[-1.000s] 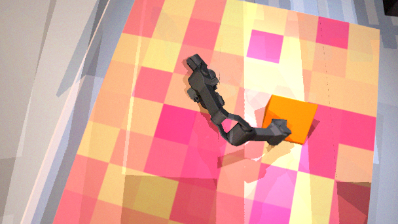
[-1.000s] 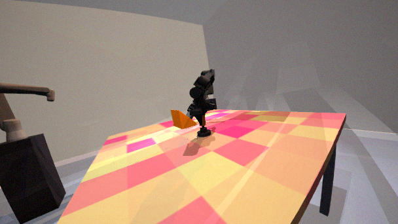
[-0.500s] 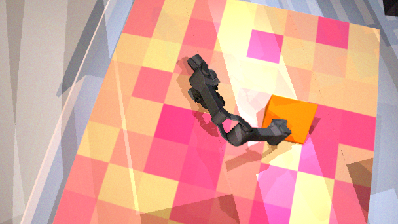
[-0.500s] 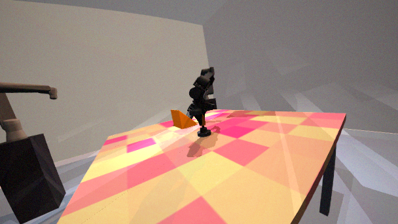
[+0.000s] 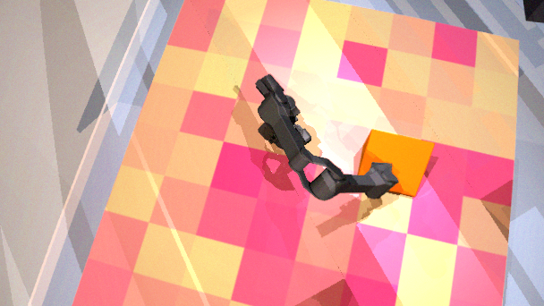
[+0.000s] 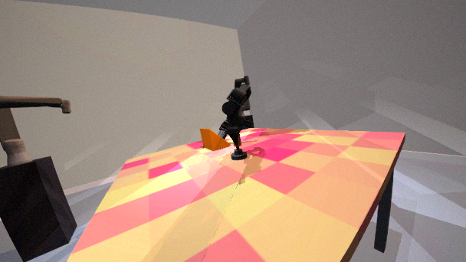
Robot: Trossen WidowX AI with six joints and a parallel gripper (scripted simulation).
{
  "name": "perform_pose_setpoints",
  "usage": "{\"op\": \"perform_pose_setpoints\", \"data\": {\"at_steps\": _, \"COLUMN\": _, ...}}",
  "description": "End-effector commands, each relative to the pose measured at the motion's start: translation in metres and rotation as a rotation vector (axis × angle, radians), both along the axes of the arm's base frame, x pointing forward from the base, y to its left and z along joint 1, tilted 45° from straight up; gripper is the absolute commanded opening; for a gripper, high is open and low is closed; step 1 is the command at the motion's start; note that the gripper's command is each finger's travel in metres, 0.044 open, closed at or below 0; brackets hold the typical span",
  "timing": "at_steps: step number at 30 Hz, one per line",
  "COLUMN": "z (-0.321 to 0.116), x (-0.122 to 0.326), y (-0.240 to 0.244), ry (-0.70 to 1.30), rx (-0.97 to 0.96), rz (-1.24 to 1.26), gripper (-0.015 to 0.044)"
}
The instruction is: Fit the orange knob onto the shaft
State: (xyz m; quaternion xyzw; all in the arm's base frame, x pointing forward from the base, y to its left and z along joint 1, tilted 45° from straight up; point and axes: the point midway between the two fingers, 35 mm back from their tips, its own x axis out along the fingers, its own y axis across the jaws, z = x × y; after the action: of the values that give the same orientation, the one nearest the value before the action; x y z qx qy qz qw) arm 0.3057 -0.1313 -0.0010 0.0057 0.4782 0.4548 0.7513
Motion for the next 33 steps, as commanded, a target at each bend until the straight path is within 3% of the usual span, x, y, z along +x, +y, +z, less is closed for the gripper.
{"op": "perform_pose_setpoints", "data": {"at_steps": 1, "z": 0.0021, "x": 0.0033, "y": -0.0017, "ry": -0.015, "rx": -0.009, "rz": 0.009, "gripper": 0.0000}}
{"op": "perform_pose_setpoints", "data": {"at_steps": 33, "z": -0.0007, "x": -0.0008, "y": -0.0031, "ry": -0.015, "rx": -0.009, "rz": 0.009, "gripper": 0.0000}}
